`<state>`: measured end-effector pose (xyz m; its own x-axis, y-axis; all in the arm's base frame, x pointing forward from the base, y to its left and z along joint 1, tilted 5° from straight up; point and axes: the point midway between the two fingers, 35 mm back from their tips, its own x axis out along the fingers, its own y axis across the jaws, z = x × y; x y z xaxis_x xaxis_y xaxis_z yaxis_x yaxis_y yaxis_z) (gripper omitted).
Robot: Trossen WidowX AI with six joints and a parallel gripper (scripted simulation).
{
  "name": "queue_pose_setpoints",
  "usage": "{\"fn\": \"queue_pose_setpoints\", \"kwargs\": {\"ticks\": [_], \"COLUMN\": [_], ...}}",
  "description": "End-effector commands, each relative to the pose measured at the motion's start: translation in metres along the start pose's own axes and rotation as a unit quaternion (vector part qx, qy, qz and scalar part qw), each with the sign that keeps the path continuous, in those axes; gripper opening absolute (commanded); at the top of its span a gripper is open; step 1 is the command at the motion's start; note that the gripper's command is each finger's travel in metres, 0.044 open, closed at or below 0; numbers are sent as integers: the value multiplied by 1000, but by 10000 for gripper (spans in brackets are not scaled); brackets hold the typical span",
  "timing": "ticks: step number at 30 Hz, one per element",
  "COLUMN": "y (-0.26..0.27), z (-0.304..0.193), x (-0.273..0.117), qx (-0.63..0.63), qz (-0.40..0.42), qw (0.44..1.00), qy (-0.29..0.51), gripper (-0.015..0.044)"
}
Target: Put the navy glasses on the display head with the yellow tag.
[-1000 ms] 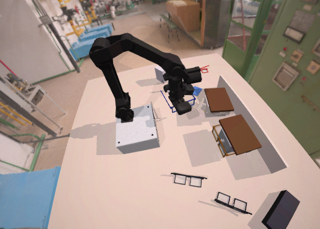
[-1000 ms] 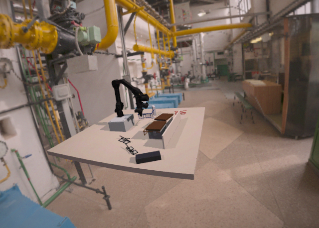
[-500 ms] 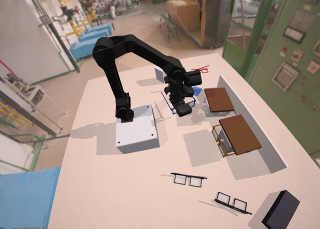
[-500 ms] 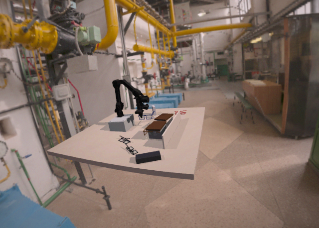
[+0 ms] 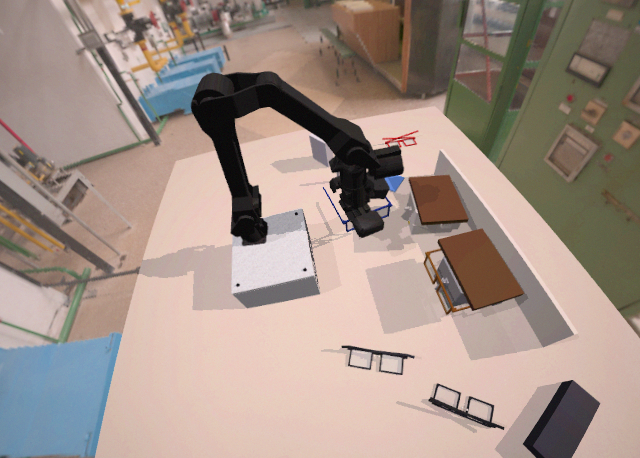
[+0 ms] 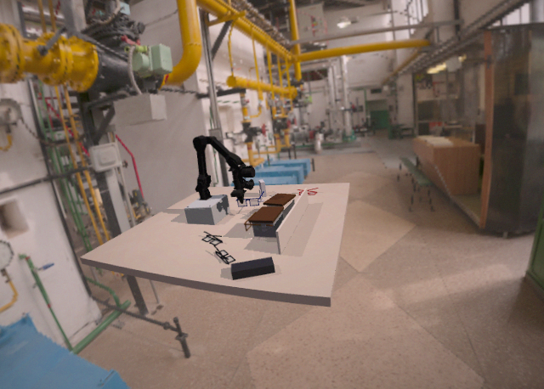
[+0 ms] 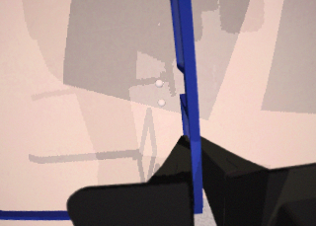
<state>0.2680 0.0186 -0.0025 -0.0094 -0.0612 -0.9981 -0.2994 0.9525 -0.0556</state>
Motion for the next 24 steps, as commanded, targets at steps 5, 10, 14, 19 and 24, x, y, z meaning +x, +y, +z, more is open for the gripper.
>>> {"fn": "queue_pose_setpoints", "kwargs": {"ticks": [5,10,14,19,24], "y": [0,0,0,0,0], "z": [-1,-1,-1,-2,-2], "x": [11,16,19,24,29], "qx": [-3,-3,-3,-3,-3], "qz": [-1,-1,-1,-1,-1], "qw": [1000,1000,1000,1000,1000], "qy": [4,4,5,5,5], "gripper": [0,0,0,0,0]}}
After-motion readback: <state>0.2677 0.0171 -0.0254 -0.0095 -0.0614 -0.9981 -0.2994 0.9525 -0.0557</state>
